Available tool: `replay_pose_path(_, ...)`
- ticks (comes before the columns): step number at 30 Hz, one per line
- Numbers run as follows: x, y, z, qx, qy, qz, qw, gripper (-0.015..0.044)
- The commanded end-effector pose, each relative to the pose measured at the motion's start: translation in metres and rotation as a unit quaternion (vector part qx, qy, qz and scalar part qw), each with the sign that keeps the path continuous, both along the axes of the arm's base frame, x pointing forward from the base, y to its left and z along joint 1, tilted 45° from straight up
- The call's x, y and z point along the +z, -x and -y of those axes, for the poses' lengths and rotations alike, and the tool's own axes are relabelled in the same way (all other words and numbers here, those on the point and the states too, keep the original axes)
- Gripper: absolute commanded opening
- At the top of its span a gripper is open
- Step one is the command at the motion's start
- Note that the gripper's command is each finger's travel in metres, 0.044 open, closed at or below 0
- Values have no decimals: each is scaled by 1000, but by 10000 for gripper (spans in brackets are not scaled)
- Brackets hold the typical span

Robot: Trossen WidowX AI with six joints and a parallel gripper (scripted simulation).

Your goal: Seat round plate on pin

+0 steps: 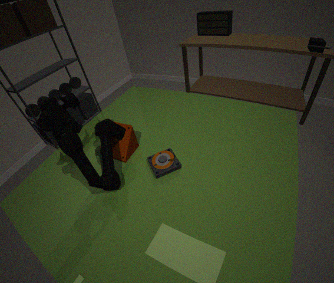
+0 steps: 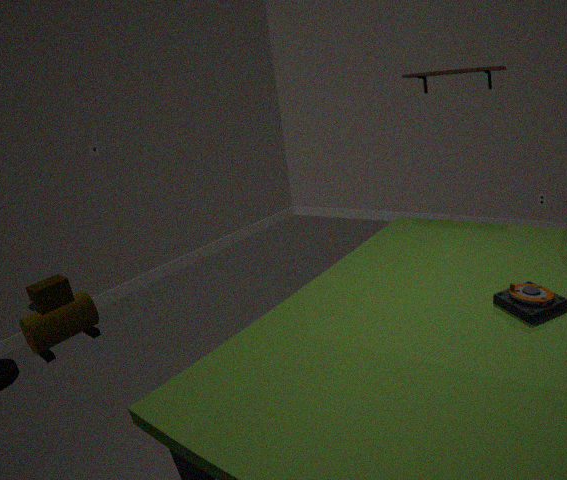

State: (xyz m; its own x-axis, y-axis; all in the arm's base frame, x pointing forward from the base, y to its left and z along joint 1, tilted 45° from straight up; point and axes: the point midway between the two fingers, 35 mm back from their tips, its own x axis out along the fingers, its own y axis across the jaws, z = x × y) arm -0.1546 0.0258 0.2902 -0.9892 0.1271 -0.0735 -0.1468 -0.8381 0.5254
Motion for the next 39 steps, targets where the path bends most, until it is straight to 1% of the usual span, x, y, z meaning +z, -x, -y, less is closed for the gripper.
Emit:
replay_pose_path(1,0,1,-3,-6,-1,3,1000,374)
replay_pose_path(3,-3,4,-26,-54,-3,24,998,321)
replay_pose_path(5,-9,1,-63,-137,30,59,988,269)
replay_pose_path(8,-23,-15,-115,-258,81,110,956,190)
replay_pose_path(10,-26,-21,-125,-282,92,121,947,137)
replay_pose_path(12,-36,-38,-153,-349,124,150,917,85)
replay_pose_path(15,-55,-77,-191,-450,177,197,853,6)
replay_pose_path(16,-62,-92,-202,-481,195,212,828,0)
replay_pose_path(18,-67,-102,-208,-501,207,221,810,0)
replay_pose_path(20,-80,-133,-222,-552,241,248,759,0)
replay_pose_path(24,-110,-207,-236,-641,317,301,631,0)
replay_pose_path(26,-115,-219,-235,-653,328,309,609,0)
replay_pose_path(27,-121,-235,-234,-665,343,318,581,0)
replay_pose_path(32,-157,-326,-205,-711,435,369,410,0)
replay_pose_path(34,-162,-336,-199,-713,447,375,389,0)
replay_pose_path(39,-193,-401,-145,-701,531,416,232,0)
